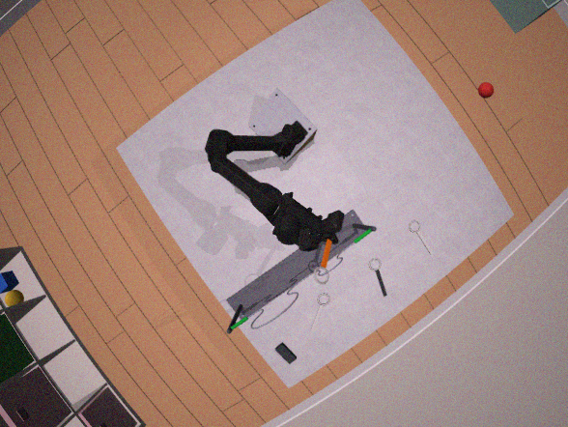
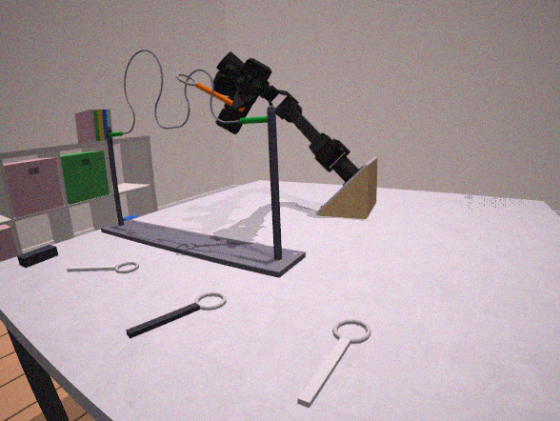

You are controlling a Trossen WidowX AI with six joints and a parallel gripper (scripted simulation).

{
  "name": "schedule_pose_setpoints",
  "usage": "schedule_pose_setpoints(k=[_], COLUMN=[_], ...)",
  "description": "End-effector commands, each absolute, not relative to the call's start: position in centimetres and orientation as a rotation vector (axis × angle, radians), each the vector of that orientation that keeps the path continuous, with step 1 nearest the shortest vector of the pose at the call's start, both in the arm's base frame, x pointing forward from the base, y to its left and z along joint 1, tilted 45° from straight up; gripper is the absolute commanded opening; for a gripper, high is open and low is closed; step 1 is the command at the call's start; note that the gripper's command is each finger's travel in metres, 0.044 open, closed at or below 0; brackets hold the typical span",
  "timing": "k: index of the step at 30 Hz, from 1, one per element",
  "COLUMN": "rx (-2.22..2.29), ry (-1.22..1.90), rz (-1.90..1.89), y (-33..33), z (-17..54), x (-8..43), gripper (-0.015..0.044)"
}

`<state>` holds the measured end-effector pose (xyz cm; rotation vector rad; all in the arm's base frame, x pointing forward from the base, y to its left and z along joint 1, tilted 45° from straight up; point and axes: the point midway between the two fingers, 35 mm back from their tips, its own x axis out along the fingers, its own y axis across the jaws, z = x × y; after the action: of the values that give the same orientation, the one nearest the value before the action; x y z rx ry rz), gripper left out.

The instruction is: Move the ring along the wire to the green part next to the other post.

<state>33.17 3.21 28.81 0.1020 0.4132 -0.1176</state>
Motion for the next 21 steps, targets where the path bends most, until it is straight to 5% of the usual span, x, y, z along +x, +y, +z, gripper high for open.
schedule_pose_setpoints(k=[1,21], rx=[0.002,-0.459], ry=[0.414,0.385], rz=[-0.148,-0.289], y=[2.6,-0.4], z=[28.5,29.1], x=[33.2,33.1], gripper=[-0.015,-0.015])
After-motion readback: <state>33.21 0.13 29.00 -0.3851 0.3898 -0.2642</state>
